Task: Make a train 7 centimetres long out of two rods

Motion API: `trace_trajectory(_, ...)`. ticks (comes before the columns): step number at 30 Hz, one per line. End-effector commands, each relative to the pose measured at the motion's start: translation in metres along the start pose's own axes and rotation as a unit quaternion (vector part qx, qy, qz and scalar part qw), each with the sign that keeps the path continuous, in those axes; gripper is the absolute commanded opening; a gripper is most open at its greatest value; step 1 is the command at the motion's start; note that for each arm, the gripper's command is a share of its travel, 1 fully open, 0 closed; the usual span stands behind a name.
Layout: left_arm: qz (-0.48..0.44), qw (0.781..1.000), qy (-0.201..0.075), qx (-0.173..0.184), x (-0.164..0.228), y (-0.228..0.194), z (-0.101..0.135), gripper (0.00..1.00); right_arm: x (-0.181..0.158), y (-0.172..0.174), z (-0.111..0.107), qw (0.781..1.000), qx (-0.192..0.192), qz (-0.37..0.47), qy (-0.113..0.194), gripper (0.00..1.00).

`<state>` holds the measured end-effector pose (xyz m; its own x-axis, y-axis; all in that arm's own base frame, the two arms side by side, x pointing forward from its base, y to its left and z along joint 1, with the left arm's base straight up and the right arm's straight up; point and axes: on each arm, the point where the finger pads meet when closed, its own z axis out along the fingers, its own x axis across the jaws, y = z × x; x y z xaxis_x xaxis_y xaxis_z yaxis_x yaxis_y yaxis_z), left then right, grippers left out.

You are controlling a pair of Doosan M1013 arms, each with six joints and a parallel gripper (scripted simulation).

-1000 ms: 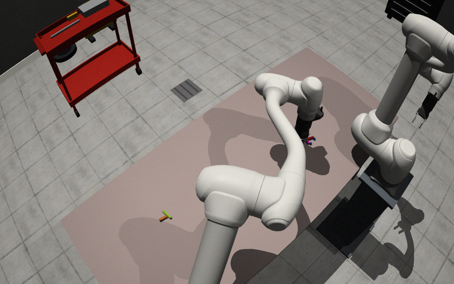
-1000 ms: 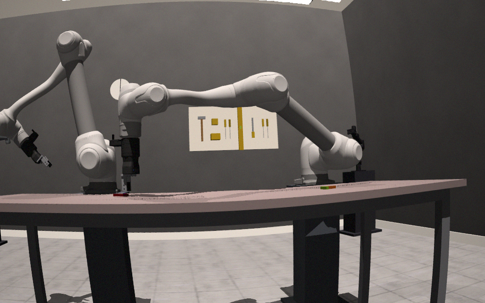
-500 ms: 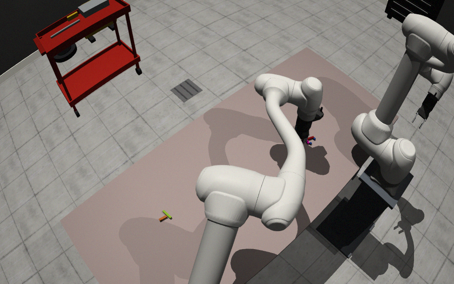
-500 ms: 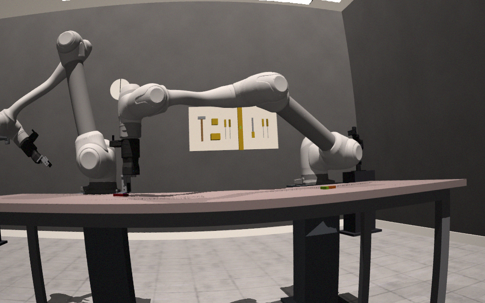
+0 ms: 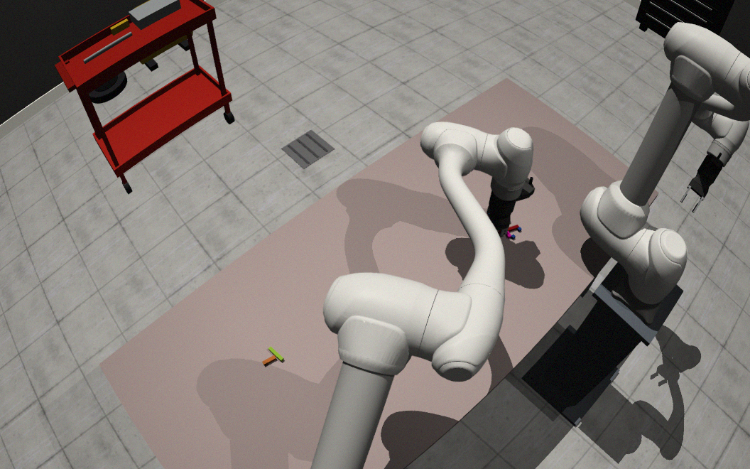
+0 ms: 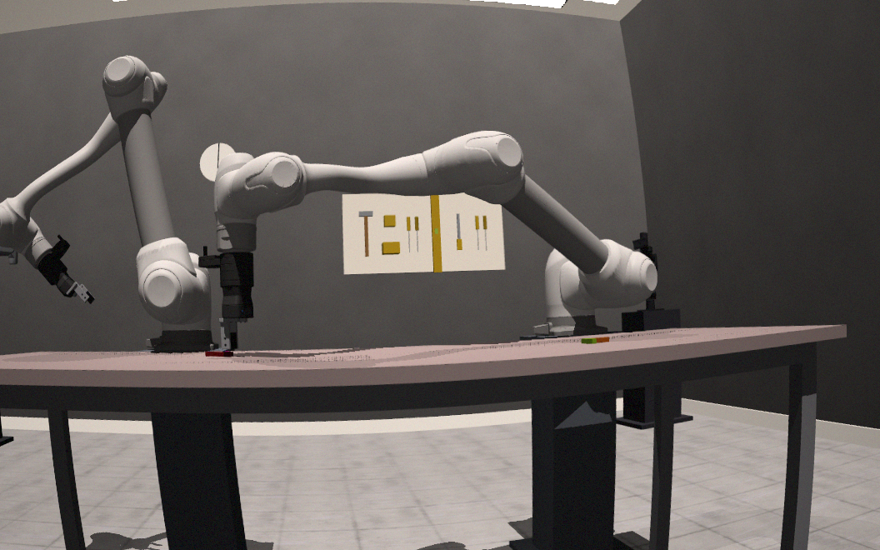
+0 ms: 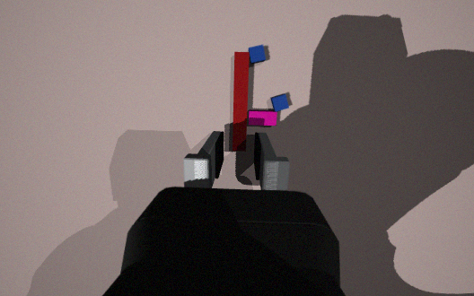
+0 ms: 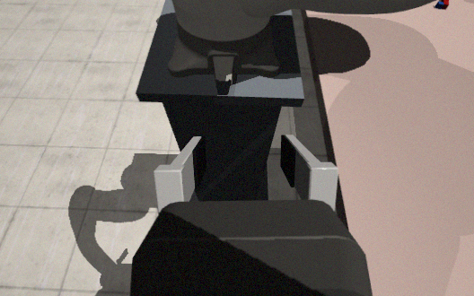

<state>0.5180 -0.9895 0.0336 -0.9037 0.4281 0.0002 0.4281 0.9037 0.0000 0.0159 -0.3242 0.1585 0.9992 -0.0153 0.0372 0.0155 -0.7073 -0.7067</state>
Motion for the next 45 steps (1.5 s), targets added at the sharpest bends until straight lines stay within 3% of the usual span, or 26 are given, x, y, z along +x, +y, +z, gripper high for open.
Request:
trace_trajectory(1, 0.0, 1.0, -0.001, 0.0, 0.0, 0.0, -0.001, 0.54, 0.0, 0.0, 0.0, 1.0, 0.0, 0.0, 0.0, 1.0)
trace_trajectory(45, 0.0, 1.0, -0.001, 0.0, 0.0, 0.0, 0.011, 0.54, 0.0, 0.0, 0.0, 1.0, 0.0, 0.0, 0.0, 1.0)
